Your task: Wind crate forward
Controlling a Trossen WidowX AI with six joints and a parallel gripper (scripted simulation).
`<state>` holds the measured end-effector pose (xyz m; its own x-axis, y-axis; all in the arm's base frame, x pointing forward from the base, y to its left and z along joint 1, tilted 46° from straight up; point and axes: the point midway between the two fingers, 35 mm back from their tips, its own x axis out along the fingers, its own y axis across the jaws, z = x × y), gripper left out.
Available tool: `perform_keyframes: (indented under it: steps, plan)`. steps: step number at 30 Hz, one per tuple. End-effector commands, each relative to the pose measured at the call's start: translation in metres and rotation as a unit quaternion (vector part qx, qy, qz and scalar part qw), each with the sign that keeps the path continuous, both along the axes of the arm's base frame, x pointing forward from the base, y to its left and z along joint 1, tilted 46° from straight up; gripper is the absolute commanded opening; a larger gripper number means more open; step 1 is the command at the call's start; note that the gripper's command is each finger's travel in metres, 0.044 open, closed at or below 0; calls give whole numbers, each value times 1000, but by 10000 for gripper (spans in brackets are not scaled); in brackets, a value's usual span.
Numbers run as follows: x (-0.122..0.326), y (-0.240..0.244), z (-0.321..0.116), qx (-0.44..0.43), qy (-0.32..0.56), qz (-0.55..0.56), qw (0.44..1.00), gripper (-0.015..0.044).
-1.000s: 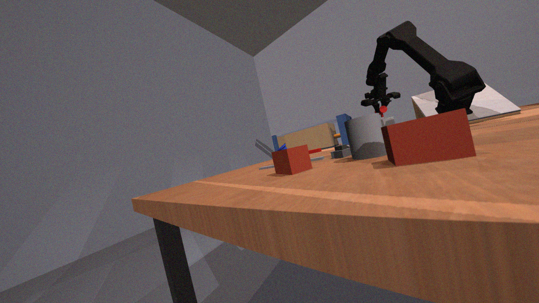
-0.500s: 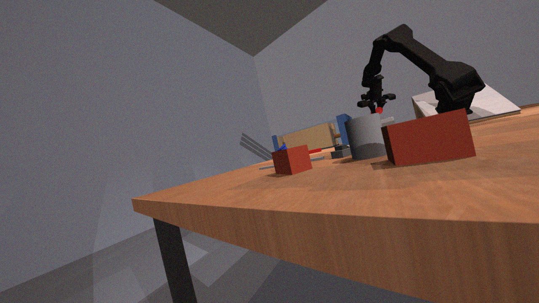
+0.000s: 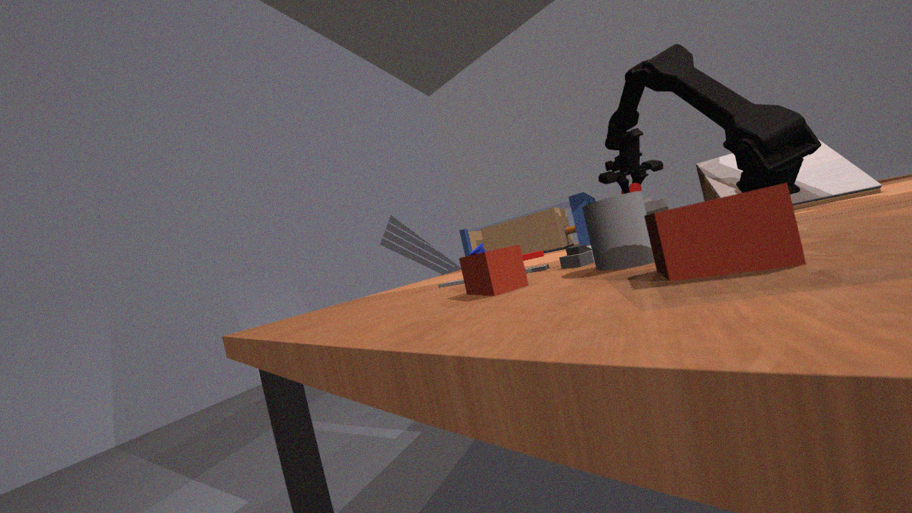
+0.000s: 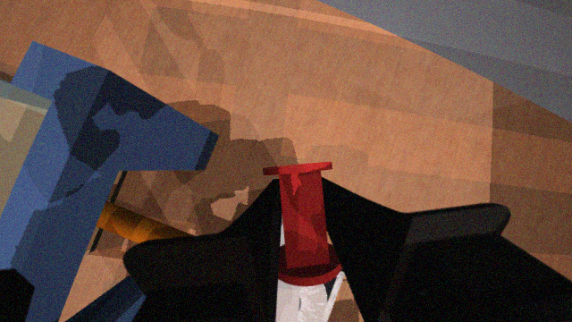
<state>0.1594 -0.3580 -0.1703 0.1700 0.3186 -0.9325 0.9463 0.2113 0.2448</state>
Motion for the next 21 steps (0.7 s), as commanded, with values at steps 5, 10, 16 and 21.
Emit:
perform_keyframes:
  steps: [5, 10, 16, 21]
  plan:
    - [24, 8, 4, 7, -16, 5, 1000, 0]
    - [29, 9, 6, 7, -16, 5, 1000, 0]
    - [35, 12, 9, 7, -16, 5, 1000, 0]
    - [40, 14, 11, 8, -16, 5, 1000, 0]
